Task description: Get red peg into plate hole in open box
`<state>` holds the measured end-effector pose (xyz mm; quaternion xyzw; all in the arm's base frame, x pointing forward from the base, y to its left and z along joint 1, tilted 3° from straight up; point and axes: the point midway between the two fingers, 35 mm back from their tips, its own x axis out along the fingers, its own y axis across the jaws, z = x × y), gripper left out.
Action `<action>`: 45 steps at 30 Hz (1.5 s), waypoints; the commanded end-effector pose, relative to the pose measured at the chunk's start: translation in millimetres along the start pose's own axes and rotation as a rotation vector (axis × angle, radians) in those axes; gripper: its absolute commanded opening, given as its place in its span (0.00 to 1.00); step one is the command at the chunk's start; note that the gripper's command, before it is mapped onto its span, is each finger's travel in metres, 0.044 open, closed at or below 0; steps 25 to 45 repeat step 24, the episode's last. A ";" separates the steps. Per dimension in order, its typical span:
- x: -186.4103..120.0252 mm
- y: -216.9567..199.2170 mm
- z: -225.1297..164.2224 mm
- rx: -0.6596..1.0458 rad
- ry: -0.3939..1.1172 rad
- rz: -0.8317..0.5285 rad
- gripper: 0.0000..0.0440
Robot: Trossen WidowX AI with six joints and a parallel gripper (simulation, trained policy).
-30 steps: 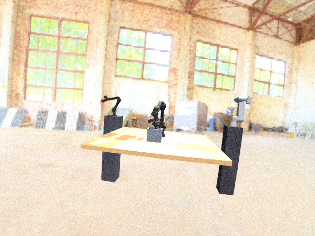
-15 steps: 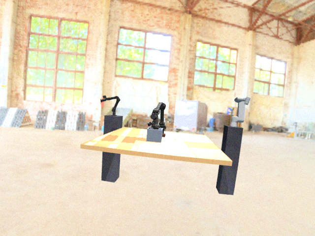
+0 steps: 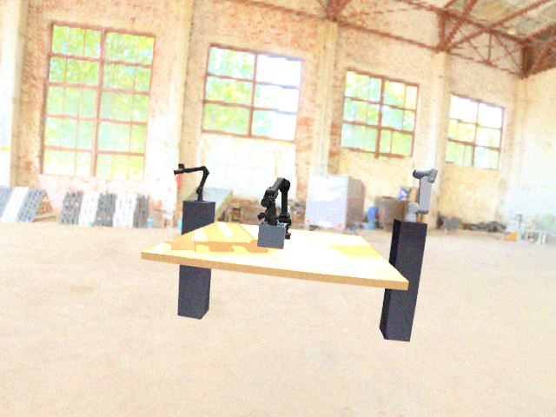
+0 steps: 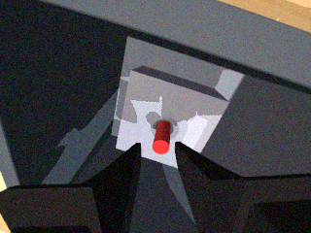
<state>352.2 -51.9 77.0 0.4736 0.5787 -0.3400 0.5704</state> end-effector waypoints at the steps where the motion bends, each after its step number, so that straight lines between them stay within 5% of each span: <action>1: -11.5 7.1 1.4 0.004 0.029 0.037 0.36; 24: -80.1 40.1 14.1 -0.006 0.152 0.276 0.54; 45: -80.1 40.1 14.1 -0.006 0.152 0.276 0.54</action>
